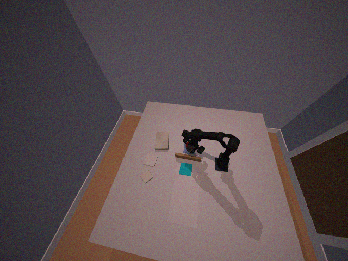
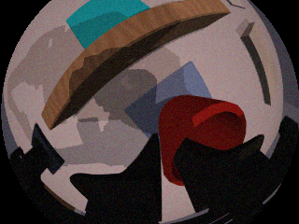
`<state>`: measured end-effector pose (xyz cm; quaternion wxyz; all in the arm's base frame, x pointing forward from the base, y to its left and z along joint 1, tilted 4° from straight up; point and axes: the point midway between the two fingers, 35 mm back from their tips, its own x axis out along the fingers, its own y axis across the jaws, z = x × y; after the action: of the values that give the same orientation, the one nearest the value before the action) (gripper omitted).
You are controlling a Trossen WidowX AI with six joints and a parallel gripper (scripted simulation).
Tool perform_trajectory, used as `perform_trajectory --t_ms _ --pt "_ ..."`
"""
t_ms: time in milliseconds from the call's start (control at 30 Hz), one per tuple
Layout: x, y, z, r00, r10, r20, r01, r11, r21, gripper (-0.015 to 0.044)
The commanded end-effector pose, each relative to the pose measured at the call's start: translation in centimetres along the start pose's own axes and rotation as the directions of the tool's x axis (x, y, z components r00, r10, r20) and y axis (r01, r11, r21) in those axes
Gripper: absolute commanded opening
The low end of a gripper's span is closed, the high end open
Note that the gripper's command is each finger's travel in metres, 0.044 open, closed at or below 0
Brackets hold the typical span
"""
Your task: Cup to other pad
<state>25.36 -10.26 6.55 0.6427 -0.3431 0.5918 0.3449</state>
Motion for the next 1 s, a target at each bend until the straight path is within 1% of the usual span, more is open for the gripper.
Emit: perform_trajectory --t_ms 0,100,300,967 --pt "0.0 0.0 0.0 1.000 -0.001 0.000 0.001 1.000 0.000 0.0022" --pt "0.0 0.0 0.0 1.000 -0.001 0.000 0.001 1.000 0.000 0.0002" --pt "-0.5 -0.1 0.0 1.000 -0.001 0.000 0.001 1.000 0.000 0.0000" --pt "-6.3 -0.4 -0.1 1.000 0.000 0.003 0.000 1.000 0.003 0.0000"
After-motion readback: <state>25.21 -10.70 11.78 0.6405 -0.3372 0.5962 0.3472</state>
